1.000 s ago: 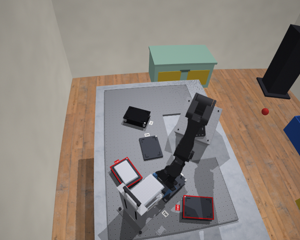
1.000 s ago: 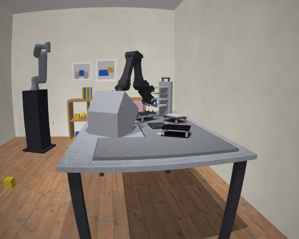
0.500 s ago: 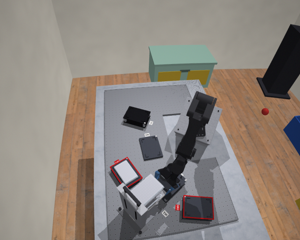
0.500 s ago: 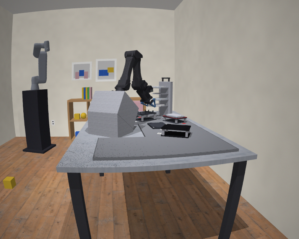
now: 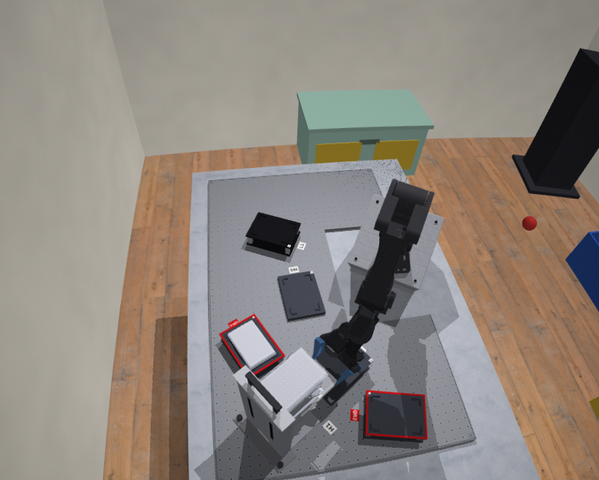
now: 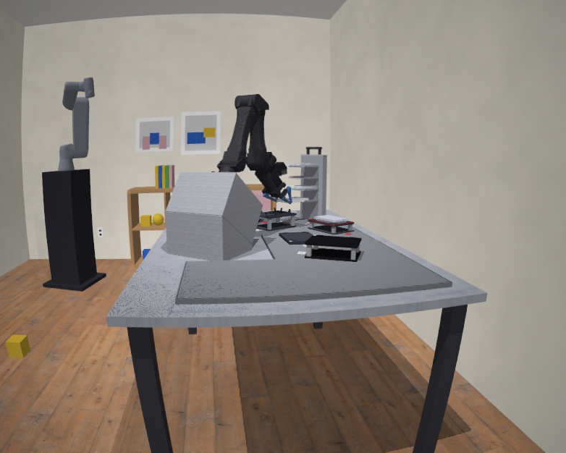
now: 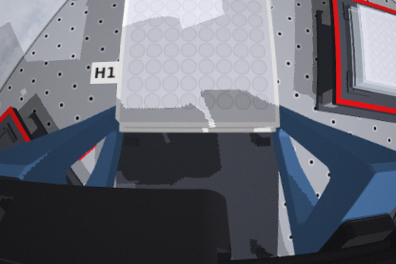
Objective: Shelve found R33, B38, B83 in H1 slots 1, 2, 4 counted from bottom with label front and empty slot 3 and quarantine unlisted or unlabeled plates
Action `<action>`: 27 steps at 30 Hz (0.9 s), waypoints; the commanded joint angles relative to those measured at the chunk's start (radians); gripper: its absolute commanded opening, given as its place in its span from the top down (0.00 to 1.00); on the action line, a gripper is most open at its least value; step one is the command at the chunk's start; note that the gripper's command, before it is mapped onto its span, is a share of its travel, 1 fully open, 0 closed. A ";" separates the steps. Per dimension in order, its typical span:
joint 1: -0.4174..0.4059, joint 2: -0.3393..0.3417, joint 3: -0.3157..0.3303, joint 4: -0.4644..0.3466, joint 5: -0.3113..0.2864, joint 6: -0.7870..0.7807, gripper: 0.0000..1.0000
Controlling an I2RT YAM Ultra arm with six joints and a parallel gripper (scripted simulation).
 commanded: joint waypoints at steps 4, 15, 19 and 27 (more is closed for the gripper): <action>0.022 -0.045 -0.045 0.029 0.024 0.010 0.14; 0.043 -0.066 -0.090 0.051 0.044 0.013 0.14; 0.052 -0.075 -0.110 0.061 0.053 0.017 0.14; 0.073 -0.093 -0.149 0.081 0.073 0.023 0.14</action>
